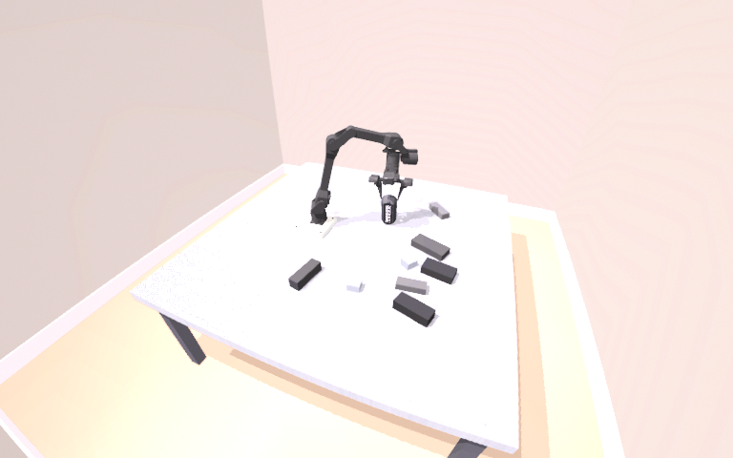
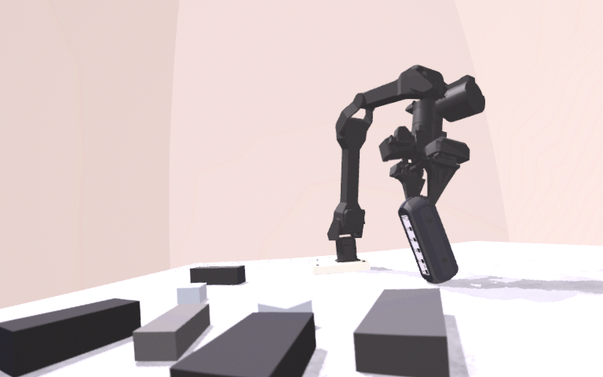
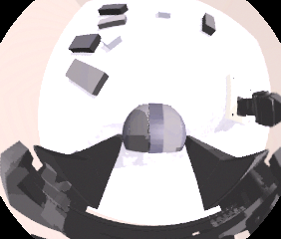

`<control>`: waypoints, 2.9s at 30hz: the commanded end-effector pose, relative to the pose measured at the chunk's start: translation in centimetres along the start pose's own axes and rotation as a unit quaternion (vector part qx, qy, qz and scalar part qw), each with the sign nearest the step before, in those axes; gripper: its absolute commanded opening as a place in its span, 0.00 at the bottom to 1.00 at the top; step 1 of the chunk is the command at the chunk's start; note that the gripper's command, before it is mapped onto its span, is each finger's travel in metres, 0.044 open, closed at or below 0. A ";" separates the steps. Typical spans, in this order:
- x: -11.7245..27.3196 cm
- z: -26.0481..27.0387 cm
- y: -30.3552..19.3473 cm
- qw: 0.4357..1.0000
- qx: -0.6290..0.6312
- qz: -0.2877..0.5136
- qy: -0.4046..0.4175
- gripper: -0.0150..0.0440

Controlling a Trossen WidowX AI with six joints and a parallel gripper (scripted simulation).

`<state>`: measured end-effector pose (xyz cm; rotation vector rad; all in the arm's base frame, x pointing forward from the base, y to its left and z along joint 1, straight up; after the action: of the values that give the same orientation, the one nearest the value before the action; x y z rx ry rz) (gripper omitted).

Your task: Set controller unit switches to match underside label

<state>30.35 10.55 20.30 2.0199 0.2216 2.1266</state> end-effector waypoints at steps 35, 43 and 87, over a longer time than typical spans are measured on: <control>0.7 -0.2 -2.7 0.999 -0.001 0.051 -0.005 0.82; 0.8 -0.2 -3.2 0.998 -0.001 0.061 -0.006 0.82; 0.9 -0.5 -5.9 0.993 -0.001 0.114 -0.012 0.83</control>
<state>29.93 16.26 20.31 2.1439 -0.0070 2.2435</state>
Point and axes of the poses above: the point midway between the two fingers, 35 mm back from their tips, its own x axis back along the fingers, its own z axis across the jaws, y = z × x, the point moved 5 cm from there along x, back along the fingers, and after that the axes turned 6 degrees about -x, right-handed, at the moved point
